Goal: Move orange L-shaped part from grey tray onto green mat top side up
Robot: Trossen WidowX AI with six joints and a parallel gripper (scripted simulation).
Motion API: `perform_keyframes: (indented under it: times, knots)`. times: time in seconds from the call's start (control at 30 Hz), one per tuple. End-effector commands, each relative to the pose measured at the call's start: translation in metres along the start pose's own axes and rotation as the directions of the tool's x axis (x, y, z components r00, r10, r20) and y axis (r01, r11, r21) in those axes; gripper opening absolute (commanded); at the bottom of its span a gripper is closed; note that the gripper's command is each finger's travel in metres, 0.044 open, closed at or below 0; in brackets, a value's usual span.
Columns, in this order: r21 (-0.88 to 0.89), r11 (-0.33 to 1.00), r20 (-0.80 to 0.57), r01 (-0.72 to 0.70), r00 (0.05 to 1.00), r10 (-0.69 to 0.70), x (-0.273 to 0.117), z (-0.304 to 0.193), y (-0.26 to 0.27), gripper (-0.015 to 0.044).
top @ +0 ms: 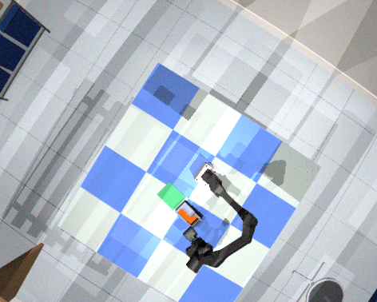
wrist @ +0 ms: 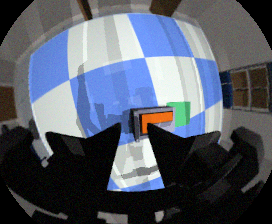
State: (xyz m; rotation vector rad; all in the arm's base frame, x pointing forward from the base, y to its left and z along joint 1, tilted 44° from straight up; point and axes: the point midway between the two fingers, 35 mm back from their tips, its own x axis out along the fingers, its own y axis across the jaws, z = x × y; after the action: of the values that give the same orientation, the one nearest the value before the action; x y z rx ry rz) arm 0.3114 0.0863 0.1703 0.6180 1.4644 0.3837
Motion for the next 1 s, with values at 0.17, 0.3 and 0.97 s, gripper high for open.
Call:
perform_keyframes:
  times: [0.17,0.3,0.97]
  knots:
    - [-0.062,0.992,-0.173,-0.114,0.980,0.102,0.027,-0.030,-0.024,0.0180]
    - [-0.062,0.992,-0.173,-0.113,0.980,0.101,0.030,-0.030,-0.024,0.0180]
    - [-0.062,0.991,-0.173,-0.117,0.979,0.105,0.102,-0.044,-0.016,0.0180]
